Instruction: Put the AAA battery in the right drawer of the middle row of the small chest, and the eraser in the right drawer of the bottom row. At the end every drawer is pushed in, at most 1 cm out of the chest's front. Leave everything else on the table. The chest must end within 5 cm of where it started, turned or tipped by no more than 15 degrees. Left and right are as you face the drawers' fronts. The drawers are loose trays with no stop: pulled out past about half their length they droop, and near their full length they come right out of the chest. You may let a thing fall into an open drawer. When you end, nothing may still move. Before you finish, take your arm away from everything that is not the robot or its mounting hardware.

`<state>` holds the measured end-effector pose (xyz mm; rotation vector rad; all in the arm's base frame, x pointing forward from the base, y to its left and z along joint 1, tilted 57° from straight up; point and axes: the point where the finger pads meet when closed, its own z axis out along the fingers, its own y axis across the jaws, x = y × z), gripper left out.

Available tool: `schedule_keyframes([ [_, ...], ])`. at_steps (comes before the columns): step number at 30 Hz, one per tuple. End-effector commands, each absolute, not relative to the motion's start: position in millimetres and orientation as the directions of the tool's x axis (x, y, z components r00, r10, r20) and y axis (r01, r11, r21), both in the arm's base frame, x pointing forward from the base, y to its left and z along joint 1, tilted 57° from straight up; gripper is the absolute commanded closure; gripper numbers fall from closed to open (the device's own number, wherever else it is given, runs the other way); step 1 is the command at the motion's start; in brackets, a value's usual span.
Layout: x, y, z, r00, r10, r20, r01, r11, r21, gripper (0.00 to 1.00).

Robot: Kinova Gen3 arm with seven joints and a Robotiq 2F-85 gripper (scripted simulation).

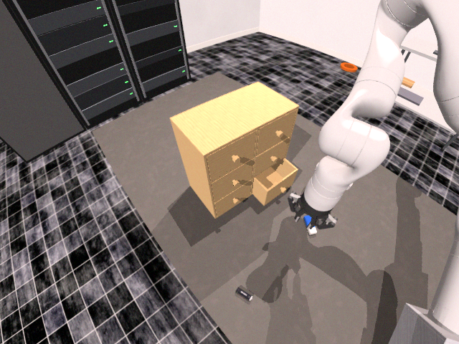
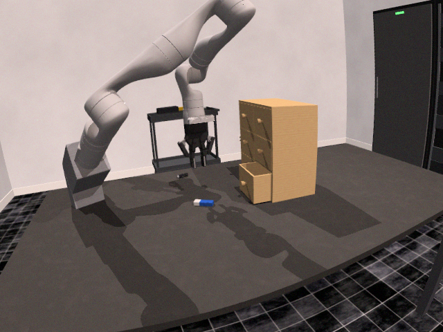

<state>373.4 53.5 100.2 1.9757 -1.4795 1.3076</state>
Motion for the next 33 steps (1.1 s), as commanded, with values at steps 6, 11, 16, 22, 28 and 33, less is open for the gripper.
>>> schedule_keyframes([
  [6, 376, 23, 112, 0.285, -0.447, 0.848, -0.845, -0.535, 0.002, 0.67],
  [11, 376, 15, 115, 0.365, -0.396, 0.843, -0.813, -0.577, 0.081, 0.67],
  [16, 376, 3, 120, 0.476, -0.315, 0.821, -0.752, -0.629, 0.194, 0.67],
  [22, 375, -9, 124, 0.574, -0.229, 0.786, -0.679, -0.67, 0.3, 0.67],
  [28, 374, -15, 126, 0.62, -0.183, 0.763, -0.636, -0.687, 0.353, 0.67],
  [33, 373, -20, 128, 0.66, -0.139, 0.738, -0.593, -0.699, 0.399, 0.67],
])
